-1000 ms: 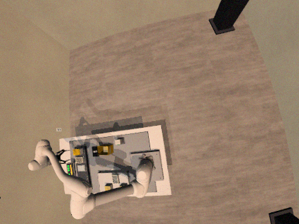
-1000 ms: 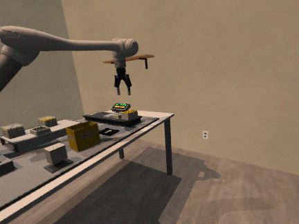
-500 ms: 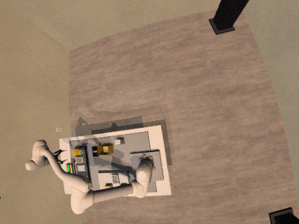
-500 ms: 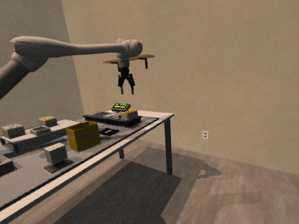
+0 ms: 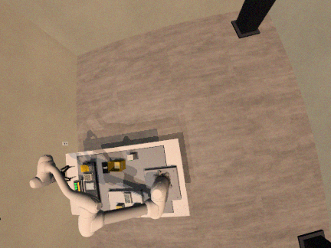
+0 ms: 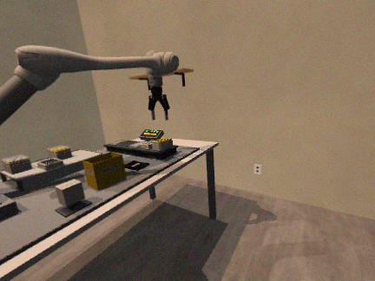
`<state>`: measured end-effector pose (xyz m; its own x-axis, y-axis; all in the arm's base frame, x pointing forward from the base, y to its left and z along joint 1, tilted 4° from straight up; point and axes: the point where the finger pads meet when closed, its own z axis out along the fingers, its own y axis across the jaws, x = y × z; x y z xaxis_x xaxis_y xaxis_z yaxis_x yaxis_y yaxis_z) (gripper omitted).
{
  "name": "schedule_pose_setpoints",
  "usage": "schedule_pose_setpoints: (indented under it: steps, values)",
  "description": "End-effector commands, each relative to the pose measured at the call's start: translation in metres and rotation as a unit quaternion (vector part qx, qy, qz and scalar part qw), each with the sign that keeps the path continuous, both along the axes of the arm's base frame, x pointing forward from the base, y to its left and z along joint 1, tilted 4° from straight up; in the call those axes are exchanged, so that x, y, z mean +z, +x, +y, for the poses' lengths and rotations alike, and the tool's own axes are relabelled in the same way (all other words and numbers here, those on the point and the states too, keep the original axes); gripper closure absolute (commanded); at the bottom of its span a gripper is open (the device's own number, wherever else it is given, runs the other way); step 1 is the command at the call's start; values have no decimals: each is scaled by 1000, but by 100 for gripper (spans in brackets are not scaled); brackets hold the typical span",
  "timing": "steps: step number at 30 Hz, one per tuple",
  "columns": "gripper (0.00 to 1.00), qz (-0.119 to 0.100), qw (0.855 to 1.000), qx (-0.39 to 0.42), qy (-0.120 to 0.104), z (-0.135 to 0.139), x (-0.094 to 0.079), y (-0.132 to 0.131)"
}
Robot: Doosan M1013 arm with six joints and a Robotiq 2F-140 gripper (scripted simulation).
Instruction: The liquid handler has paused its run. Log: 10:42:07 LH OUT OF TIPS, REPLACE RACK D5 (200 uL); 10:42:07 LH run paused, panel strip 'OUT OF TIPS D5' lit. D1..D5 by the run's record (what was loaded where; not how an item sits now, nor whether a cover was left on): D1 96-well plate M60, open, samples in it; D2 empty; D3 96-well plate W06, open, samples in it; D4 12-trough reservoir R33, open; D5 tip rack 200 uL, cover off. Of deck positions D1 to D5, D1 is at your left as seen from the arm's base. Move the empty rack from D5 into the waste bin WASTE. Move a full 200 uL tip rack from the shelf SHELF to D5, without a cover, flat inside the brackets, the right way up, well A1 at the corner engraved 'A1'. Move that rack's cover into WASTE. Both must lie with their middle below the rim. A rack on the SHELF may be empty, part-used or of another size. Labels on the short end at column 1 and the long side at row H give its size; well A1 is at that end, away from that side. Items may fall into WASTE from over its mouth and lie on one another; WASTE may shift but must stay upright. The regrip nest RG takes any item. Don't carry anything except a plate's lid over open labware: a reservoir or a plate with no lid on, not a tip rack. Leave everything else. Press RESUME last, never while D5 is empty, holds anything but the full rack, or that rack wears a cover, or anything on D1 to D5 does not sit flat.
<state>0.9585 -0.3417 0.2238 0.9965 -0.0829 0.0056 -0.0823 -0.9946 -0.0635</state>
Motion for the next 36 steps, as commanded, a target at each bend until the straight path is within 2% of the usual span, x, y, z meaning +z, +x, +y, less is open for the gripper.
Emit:
schedule_pose_setpoints:
  steps: [1, 36]
  values:
    - [23, 0, 1000, 0, 0, 0, -4, 0]
    - [23, 0, 1000, 0, 0, 3, -54, 1]
